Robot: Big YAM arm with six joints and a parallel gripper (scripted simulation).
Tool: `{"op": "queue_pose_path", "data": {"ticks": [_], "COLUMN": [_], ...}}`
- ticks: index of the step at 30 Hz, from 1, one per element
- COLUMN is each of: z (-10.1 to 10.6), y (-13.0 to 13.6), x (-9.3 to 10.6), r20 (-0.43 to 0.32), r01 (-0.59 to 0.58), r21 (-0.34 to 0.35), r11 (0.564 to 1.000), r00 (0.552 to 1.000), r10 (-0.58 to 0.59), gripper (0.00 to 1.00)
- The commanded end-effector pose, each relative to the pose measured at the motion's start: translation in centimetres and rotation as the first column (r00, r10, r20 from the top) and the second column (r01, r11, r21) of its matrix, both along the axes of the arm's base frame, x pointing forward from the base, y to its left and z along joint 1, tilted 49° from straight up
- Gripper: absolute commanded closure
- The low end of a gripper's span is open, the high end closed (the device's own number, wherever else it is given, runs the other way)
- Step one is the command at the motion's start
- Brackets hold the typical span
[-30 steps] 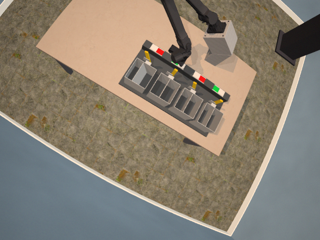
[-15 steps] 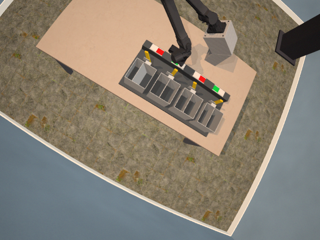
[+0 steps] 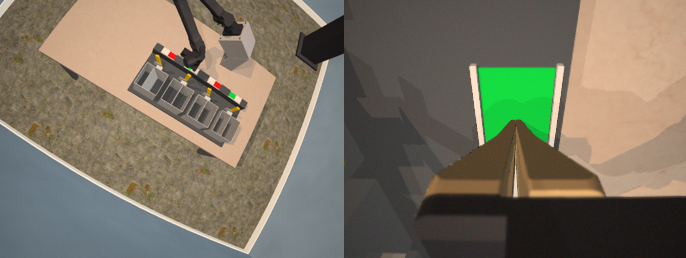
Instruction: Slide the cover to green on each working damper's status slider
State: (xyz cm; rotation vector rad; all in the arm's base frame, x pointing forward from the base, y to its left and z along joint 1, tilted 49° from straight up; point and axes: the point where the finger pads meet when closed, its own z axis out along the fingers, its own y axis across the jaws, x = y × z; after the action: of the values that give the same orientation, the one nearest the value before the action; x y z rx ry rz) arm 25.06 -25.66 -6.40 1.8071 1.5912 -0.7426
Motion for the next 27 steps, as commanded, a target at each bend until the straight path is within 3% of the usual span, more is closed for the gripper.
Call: {"op": "queue_pose_path", "data": {"ticks": [1, 15, 22, 27], "z": [0.2, 1.7, 2.8, 2.8], "y": [0.0, 1.7, 3.2, 2.9], "x": [-0.7, 0.5, 0.2, -0.3], "r20": [-0.013, 0.012, 0.006, 0.003], "r01": [0.002, -0.010, -0.010, 0.014], "r21": [0.006, -0.004, -0.002, 0.001], "r11": [1.000, 1.000, 1.000, 1.000], "r00": [1.000, 1.000, 1.000, 1.000], "r10": [-0.002, 0.010, 0.010, -0.014], "gripper": [1.00, 1.00, 1.00, 1.00]}}
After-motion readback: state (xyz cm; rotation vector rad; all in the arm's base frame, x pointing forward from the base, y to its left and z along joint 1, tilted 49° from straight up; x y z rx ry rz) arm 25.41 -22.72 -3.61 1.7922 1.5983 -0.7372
